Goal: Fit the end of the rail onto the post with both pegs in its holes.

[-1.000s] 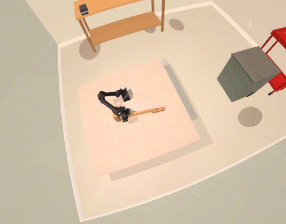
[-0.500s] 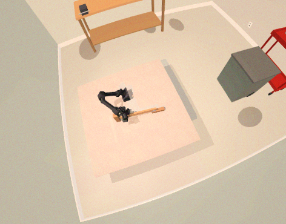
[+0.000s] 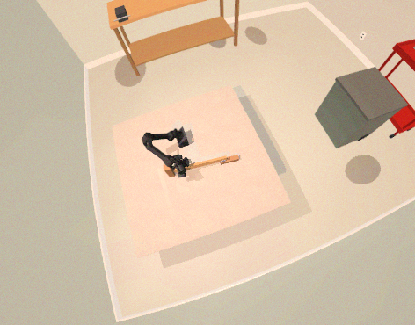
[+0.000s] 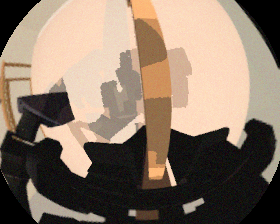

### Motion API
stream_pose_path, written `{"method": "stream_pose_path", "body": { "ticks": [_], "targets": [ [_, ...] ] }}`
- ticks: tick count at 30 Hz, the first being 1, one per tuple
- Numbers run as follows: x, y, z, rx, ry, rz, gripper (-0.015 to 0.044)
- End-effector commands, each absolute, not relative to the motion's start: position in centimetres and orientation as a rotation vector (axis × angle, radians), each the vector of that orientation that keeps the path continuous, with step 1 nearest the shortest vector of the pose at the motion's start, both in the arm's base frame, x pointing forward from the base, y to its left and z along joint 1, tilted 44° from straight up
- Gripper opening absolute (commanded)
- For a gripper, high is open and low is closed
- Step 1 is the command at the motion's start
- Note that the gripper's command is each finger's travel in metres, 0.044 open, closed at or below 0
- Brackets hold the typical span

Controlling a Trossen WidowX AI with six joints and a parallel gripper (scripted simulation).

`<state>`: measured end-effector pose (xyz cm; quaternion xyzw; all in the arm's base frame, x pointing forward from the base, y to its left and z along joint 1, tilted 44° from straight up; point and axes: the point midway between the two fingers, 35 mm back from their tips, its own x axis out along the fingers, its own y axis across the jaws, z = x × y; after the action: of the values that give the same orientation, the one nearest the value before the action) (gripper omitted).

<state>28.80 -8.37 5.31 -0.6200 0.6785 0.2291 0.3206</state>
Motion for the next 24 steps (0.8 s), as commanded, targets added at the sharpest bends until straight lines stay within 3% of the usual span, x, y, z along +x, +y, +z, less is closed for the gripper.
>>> {"method": "stream_pose_path", "body": {
  "ticks": [1,24],
  "targets": [
    [28.79,-8.38,5.26,-1.631,1.782,0.602,0.0000],
    [28.64,-8.67,5.85,-1.631,1.783,0.601,0.0000]
  ]
}}
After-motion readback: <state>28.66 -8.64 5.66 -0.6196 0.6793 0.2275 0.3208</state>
